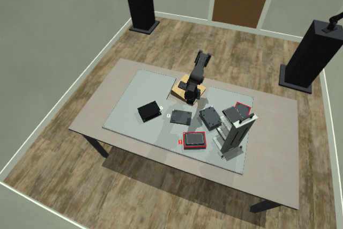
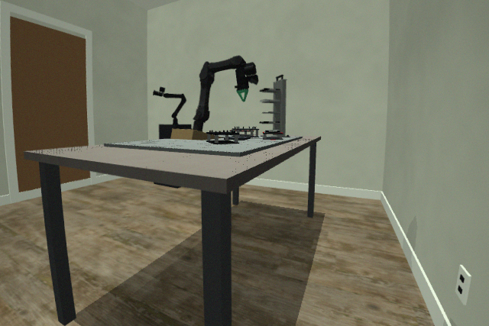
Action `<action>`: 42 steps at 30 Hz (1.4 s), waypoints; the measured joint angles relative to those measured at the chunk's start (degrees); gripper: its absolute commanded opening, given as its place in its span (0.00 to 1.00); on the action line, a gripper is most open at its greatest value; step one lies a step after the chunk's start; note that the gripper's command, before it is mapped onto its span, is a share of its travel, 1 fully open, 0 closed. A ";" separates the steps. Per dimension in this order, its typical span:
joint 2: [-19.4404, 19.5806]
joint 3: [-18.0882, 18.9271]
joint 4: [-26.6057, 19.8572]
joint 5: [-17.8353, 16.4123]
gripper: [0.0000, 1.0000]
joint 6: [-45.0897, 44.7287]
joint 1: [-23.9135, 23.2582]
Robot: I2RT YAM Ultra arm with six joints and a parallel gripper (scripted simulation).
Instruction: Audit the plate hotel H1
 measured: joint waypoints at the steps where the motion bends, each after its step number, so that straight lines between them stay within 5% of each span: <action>1: -0.81 -0.79 0.42 -0.26 0.00 0.15 0.50; 11: -7.13 -7.19 6.82 -2.40 0.00 0.96 3.48; 42: -23.54 -30.10 29.16 -17.46 0.00 -13.03 -6.38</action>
